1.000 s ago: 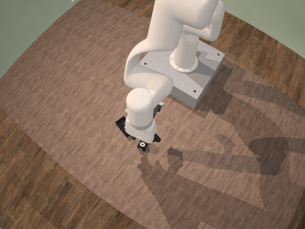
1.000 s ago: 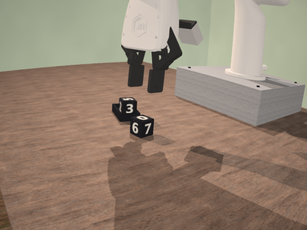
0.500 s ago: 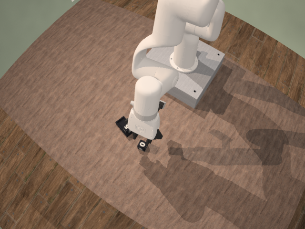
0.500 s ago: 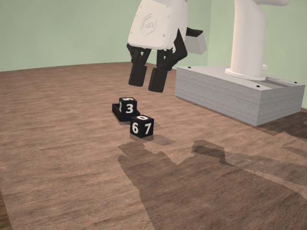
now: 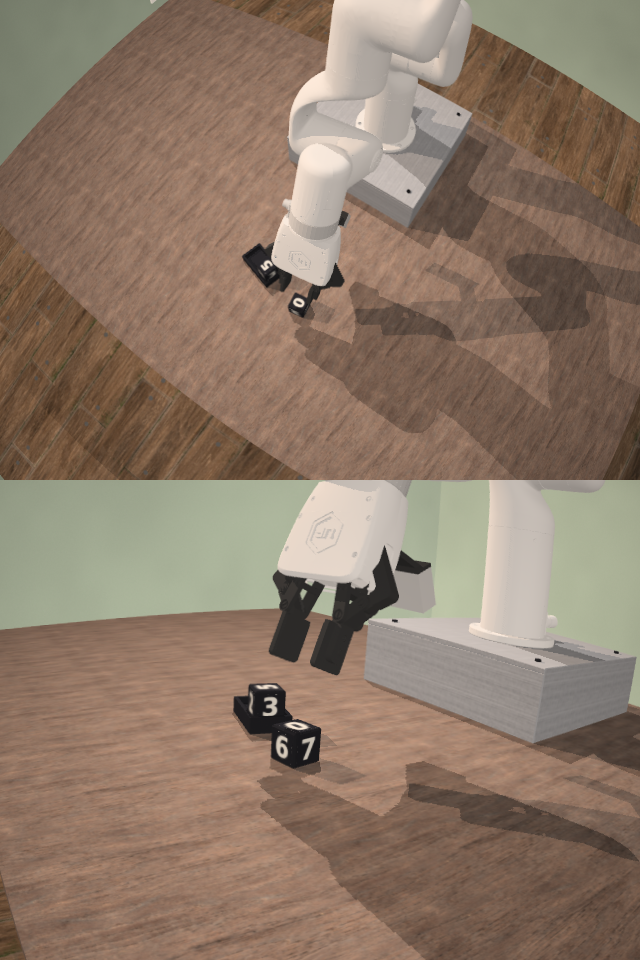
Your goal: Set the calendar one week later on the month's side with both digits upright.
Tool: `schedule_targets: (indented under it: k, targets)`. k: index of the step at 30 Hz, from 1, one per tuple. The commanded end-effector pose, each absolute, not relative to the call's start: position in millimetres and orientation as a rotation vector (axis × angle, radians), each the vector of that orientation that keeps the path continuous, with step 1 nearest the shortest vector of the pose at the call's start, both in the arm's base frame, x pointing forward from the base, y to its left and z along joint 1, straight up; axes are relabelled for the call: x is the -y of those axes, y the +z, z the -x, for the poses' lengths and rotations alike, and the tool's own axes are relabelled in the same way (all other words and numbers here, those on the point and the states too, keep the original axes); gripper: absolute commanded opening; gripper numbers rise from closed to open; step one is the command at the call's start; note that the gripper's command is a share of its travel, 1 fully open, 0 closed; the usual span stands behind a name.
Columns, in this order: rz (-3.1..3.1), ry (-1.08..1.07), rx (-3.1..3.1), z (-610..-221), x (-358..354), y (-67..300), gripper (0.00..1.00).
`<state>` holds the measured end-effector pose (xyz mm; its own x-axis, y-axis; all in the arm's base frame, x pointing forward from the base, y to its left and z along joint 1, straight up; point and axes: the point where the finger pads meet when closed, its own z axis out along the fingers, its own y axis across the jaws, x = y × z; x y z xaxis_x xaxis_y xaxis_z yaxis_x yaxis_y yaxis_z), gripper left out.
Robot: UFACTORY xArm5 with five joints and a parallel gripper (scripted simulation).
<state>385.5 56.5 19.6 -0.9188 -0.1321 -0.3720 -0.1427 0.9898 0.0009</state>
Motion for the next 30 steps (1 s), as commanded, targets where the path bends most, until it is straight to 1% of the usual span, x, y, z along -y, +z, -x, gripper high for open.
schedule_targets:
  k: [1, 30]
  targets:
    - [0.192, 0.046, -2.675, -384.6, -56.4, 20.6, 0.49]
    - [0.18, 0.059, -2.519, -382.0, -55.9, 17.6, 0.49]
